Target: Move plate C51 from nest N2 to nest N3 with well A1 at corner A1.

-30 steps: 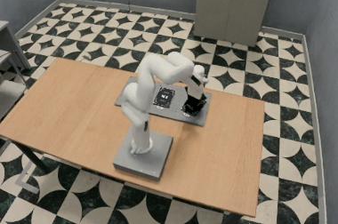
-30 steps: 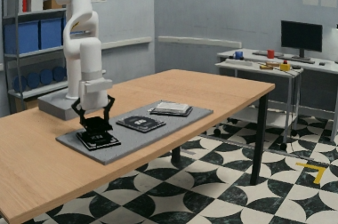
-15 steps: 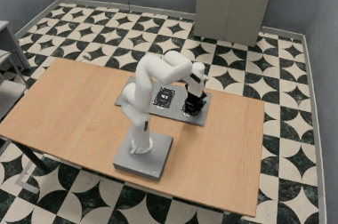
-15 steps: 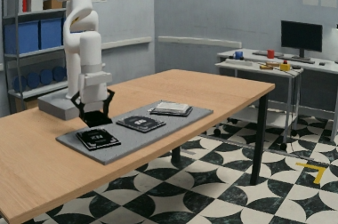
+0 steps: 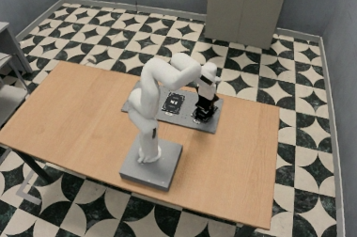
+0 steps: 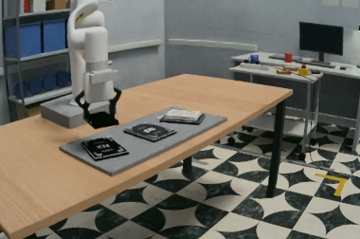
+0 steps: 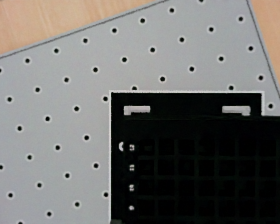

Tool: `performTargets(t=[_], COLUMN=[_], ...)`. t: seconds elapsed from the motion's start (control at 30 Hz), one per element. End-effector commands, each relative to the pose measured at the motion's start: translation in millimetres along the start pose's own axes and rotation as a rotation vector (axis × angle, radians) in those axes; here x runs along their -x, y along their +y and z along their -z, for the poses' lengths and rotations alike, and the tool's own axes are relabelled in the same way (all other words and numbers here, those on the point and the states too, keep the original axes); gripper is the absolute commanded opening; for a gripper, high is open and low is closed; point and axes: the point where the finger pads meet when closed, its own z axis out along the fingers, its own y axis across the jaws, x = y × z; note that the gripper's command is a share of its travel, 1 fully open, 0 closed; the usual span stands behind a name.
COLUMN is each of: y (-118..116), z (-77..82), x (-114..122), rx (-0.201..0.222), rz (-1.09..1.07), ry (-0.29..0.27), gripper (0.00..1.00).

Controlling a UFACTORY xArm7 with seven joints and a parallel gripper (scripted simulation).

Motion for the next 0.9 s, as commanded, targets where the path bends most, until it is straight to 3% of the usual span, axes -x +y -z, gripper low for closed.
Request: performTargets(t=[0.0,0.2,0.53,0.87], y=[0.3,0.3,0.3,-48.1], z=[6.0,15.5,15.5,15.4], x=[-1.7,-1.7,-1.7,11.7], rx=[0.001,0.001,0.001,0.001], rz=[0.0,0.0,0.0,0.298], ry=[0.005,0.005,0.005,0.005], gripper=[0.0,0.0,0.0,0.0])
